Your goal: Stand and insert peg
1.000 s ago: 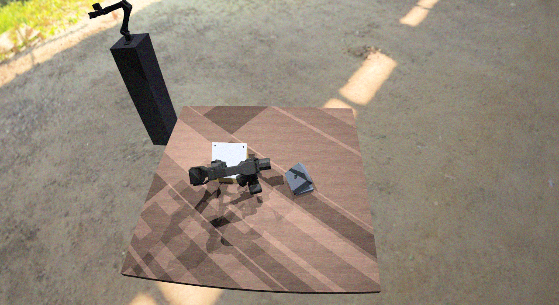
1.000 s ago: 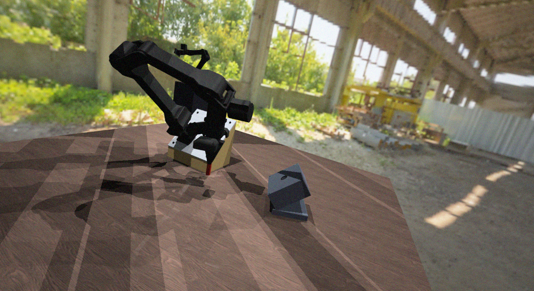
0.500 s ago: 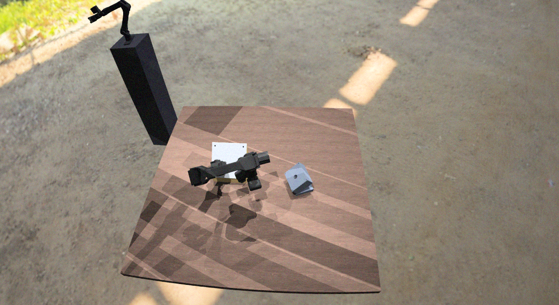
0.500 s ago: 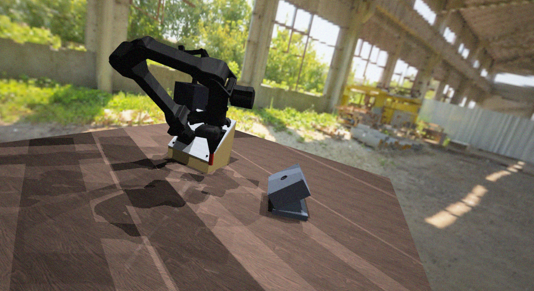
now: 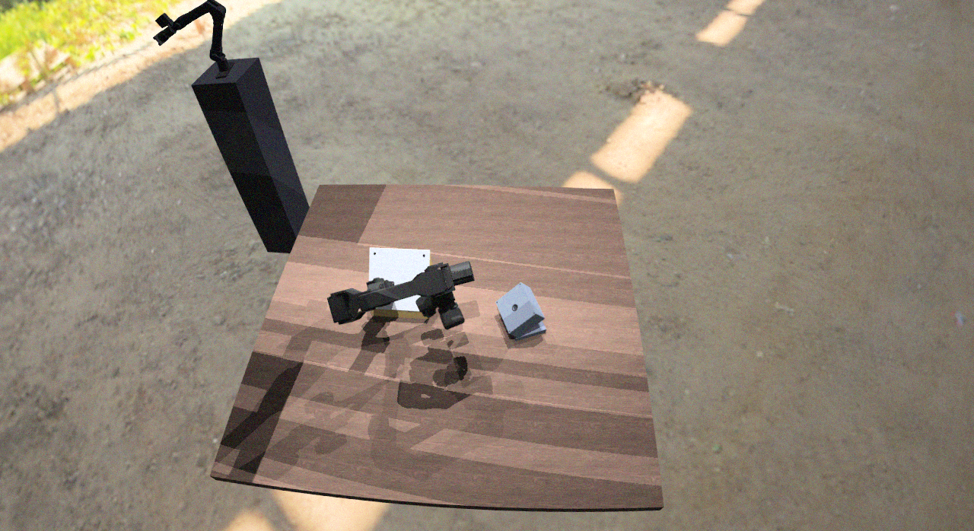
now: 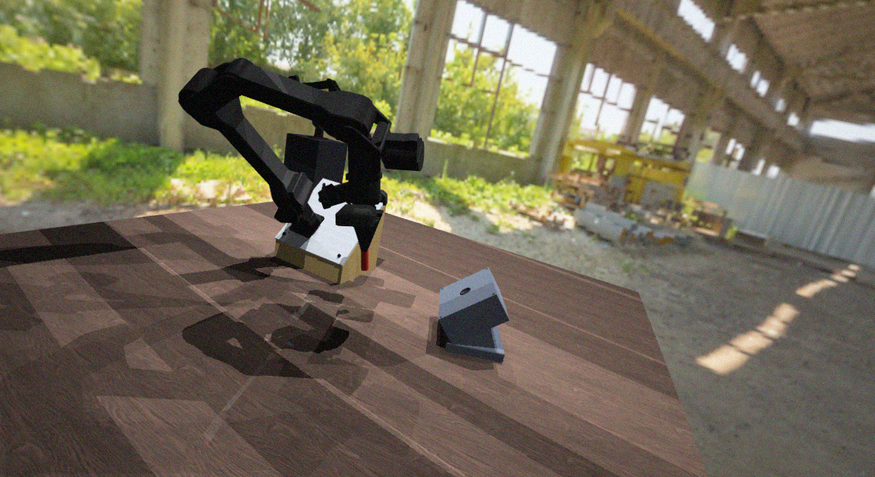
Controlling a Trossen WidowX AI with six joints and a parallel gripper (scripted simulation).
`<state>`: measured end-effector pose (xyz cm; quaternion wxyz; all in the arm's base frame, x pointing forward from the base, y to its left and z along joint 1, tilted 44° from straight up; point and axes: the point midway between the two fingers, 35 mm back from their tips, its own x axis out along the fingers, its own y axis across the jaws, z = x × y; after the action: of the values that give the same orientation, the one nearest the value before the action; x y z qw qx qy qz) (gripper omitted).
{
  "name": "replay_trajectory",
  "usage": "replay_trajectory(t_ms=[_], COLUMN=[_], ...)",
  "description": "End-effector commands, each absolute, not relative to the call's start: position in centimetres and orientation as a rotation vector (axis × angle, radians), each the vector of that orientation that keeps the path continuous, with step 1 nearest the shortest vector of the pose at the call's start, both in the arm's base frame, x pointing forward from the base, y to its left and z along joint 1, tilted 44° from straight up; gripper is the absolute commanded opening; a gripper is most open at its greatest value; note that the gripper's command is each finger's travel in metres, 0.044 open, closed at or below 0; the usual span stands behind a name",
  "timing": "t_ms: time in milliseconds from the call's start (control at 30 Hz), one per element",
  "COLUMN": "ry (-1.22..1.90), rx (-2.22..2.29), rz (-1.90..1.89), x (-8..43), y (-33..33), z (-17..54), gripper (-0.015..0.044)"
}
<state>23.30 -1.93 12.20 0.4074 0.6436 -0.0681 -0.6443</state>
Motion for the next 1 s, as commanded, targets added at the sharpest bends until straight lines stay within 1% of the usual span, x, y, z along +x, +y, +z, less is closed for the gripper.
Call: replay_trajectory(t_ms=[0,967], ry=[-0.132,0.065], rx=[1.648,1.735], rz=[-1.584,-1.315], x=[24.3,29.6], y=[-1.3,1.7], z=[12.3,13.2], gripper=[0.0000,0.0000])
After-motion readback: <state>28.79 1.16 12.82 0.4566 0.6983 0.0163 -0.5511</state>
